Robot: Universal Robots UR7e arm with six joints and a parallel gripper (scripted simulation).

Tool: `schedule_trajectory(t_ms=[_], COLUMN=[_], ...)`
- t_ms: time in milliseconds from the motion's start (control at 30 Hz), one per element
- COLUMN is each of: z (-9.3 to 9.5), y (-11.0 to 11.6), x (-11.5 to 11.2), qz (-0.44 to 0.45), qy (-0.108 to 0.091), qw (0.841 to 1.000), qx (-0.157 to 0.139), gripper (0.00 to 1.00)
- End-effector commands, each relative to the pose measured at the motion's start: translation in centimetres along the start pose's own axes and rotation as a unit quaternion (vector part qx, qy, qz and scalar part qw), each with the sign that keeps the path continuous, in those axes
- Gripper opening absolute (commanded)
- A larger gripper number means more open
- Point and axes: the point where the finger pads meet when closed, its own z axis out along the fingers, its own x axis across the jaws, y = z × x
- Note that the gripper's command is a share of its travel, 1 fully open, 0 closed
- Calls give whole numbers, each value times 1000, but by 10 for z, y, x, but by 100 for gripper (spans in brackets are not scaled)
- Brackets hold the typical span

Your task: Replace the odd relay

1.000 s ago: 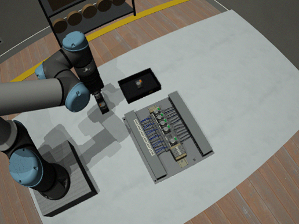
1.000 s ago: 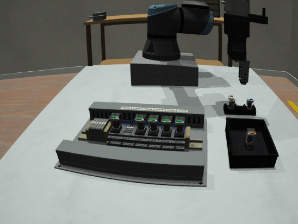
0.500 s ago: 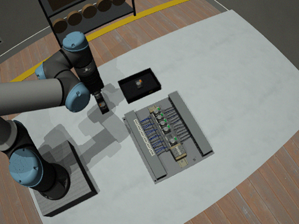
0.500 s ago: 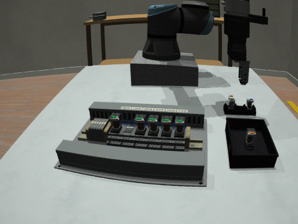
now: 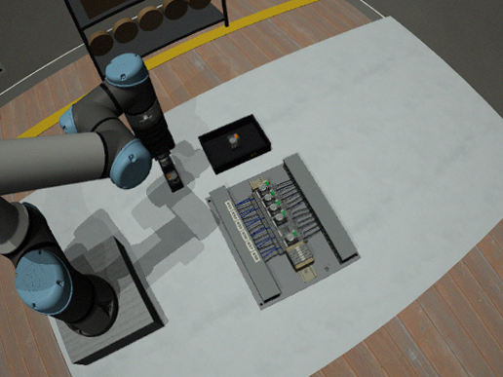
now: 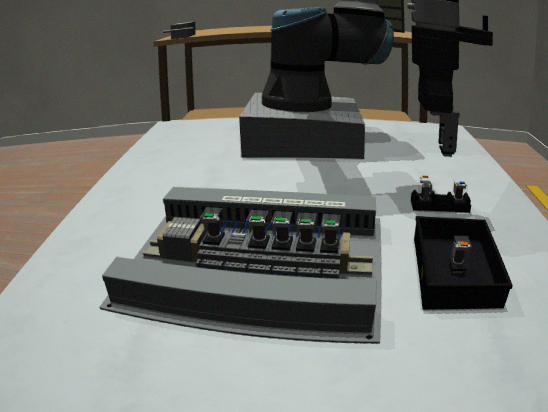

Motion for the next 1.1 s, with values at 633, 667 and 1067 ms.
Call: schedule_trajectory(t_ms=[633, 667, 1067], z=[0, 0, 1], y=[51, 51, 61], x=[32, 32, 38], qz=[18, 18, 18], qy=[1, 1, 1], qw=[1000, 1000, 1000], qx=[0, 0, 0], gripper=[0, 0, 0])
